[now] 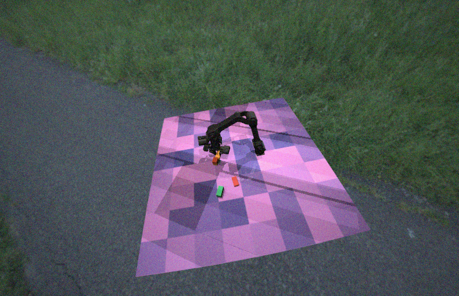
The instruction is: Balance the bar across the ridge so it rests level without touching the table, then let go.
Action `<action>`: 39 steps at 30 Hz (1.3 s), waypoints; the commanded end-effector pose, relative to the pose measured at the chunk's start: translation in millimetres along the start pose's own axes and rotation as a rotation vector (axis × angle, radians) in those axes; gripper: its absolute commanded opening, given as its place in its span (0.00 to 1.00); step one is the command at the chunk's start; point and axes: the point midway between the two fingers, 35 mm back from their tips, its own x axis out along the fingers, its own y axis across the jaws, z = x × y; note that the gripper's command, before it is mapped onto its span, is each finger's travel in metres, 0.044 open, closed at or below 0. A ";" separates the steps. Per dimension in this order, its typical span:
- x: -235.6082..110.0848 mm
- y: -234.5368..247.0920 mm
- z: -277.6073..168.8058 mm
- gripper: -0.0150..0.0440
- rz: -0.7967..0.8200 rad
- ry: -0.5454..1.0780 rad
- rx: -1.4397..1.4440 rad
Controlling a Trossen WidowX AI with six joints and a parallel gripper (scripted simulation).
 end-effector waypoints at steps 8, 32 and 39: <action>0.0 0.0 0.0 0.25 0.000 0.000 0.000; 0.0 0.0 0.0 0.54 0.000 0.000 0.000; 0.0 0.0 0.0 0.54 0.000 0.000 0.000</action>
